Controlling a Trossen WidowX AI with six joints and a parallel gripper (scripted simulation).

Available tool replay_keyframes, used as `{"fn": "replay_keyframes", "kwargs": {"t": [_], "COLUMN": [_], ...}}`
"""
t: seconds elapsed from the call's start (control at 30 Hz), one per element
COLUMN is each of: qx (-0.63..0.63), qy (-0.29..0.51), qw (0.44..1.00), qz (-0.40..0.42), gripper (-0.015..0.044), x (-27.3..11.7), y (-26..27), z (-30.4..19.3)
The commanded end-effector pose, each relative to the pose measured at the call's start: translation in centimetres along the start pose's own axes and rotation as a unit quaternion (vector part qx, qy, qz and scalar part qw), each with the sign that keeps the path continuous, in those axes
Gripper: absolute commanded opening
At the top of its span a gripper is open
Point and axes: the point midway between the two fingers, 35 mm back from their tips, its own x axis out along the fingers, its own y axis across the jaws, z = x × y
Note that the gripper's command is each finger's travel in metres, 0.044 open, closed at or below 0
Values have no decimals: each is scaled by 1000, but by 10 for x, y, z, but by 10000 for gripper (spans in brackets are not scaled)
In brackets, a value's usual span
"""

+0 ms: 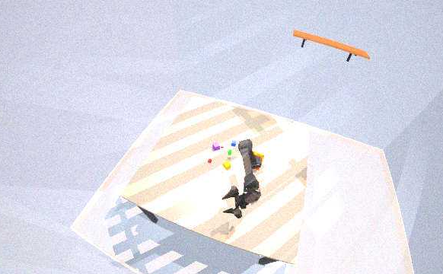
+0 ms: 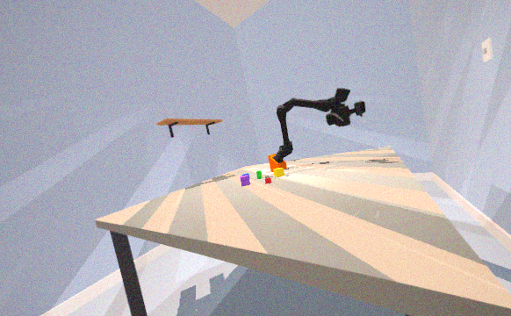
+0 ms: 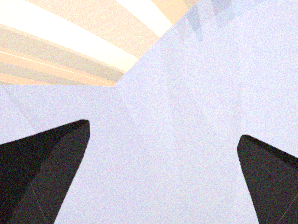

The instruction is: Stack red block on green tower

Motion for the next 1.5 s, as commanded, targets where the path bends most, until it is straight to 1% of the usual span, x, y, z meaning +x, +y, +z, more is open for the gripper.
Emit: {"fn": "replay_keyframes", "kwargs": {"t": [0.0,0.03,0.3,0.43,0.9,1.13,1.47], "qx": [0,1,15,35,46,74,150], "qy": [0,1,5,27,5,-22,-61], "qw": [1000,1000,1000,999,998,993,969], "qz": [0,-1,-1,13,43,89,189], "gripper": [426,440,440,440,440,440,440], "x": [1,2,34,45,99,135,182], "y": [0,-1,-3,6,24,53,119], "z": [0,1,20,1,25,42,58]}}
